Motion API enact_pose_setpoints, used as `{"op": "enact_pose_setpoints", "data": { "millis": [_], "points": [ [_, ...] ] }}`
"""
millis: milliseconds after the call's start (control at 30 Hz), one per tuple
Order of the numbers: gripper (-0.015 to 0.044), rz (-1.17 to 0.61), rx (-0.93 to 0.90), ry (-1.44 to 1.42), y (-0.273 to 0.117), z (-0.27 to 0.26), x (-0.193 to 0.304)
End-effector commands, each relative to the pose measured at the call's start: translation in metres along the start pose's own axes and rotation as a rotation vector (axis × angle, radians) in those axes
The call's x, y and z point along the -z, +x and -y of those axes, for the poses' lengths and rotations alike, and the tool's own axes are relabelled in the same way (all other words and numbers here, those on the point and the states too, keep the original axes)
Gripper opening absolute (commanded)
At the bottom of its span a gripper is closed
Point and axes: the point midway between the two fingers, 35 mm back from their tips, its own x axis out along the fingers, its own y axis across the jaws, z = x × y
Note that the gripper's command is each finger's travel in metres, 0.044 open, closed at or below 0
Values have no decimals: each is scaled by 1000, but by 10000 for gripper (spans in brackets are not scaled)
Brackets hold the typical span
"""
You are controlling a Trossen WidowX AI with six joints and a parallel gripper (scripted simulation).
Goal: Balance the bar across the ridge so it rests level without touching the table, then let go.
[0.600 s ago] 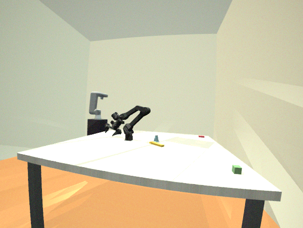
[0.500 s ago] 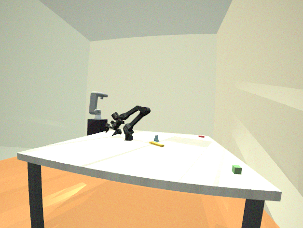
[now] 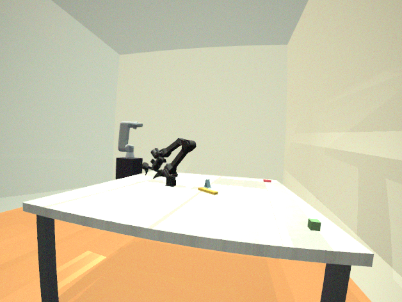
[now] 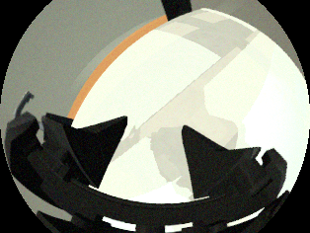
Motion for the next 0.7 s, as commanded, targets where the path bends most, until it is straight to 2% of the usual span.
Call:
{"op": "enact_pose_setpoints", "data": {
  "millis": [0,667],
  "points": [
    [315,13,30,31,-2,7,-9],
    [315,67,217,252,-16,64,-45]
  ]
}}
